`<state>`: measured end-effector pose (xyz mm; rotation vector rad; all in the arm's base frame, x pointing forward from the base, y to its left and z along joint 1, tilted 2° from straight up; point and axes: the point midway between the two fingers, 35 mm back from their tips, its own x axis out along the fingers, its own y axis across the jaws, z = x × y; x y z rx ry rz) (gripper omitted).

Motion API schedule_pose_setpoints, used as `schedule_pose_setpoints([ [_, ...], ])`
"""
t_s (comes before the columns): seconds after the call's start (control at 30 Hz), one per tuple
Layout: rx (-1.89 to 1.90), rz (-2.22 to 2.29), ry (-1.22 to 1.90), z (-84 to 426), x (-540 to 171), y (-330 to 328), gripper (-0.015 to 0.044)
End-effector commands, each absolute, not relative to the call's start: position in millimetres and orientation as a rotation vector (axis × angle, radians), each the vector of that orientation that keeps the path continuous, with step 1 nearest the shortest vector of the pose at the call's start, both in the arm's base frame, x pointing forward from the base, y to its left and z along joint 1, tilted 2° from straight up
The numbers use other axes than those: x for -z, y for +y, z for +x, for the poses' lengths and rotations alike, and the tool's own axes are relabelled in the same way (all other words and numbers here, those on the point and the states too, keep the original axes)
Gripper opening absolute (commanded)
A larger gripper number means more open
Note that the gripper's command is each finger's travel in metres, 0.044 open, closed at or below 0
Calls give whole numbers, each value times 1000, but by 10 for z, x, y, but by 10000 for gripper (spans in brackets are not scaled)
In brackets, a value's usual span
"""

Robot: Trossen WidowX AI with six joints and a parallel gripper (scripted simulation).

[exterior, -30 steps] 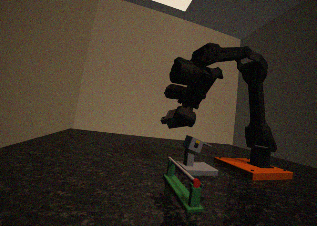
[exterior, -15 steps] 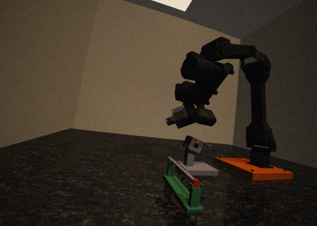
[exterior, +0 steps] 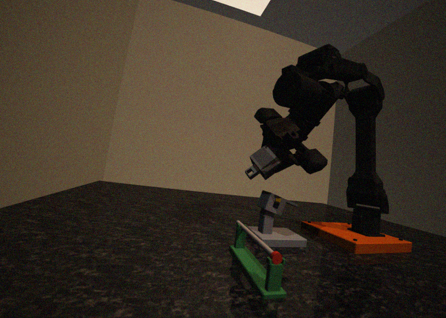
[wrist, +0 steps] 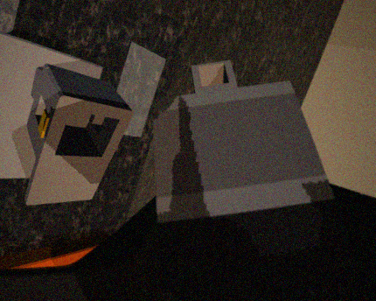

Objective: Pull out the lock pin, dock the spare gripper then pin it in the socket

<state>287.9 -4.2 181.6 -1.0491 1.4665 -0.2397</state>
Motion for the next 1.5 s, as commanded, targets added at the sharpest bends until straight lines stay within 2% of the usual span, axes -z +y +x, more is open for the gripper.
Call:
schedule_pose_setpoints([
  [0.0, 155, -1166, 1482, 2828, -1872, -8, 0],
  [0.8, -407, -1776, 1531, 2537, -2035, 211, 0],
  [1.47, -442, -1801, 1530, 2599, -1881, 195, 0],
])
